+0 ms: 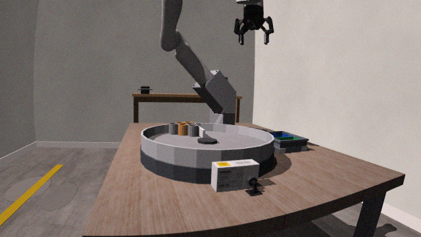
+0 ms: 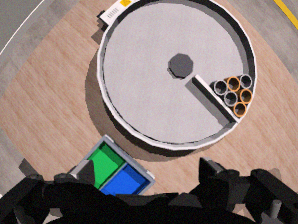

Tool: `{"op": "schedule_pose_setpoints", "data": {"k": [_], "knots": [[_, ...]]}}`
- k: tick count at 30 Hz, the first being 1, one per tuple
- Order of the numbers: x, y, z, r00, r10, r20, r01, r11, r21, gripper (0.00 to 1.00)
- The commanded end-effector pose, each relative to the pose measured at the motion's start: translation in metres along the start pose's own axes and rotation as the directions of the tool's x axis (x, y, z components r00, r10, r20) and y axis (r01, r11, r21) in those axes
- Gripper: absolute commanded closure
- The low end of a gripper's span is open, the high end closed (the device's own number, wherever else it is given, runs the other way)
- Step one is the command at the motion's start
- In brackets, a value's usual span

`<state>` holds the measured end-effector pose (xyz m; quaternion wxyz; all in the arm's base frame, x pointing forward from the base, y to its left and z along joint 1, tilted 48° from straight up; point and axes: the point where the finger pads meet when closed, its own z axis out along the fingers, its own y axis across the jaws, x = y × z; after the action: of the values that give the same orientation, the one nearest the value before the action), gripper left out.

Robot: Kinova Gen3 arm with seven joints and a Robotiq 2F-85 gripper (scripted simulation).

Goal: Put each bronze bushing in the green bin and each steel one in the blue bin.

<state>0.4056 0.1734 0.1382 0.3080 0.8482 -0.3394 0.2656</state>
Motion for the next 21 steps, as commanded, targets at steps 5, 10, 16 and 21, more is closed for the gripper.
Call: {"op": "schedule_pose_setpoints", "data": {"k": [5,10,16,21], "knots": [[0.0,0.0,-0.001,1.0,0.0,0.0,0.0,1.0,0.002,0.0],[0.0,0.0,-0.001,1.0,0.0,0.0,0.0,1.0,0.002,0.0],[0.0,0.0,-0.001,1.0,0.0,0.0,0.0,1.0,0.002,0.0],[0.009,0.018,0.02,0.982,-0.19,0.0,0.19,0.982,0.002,0.81]]}}
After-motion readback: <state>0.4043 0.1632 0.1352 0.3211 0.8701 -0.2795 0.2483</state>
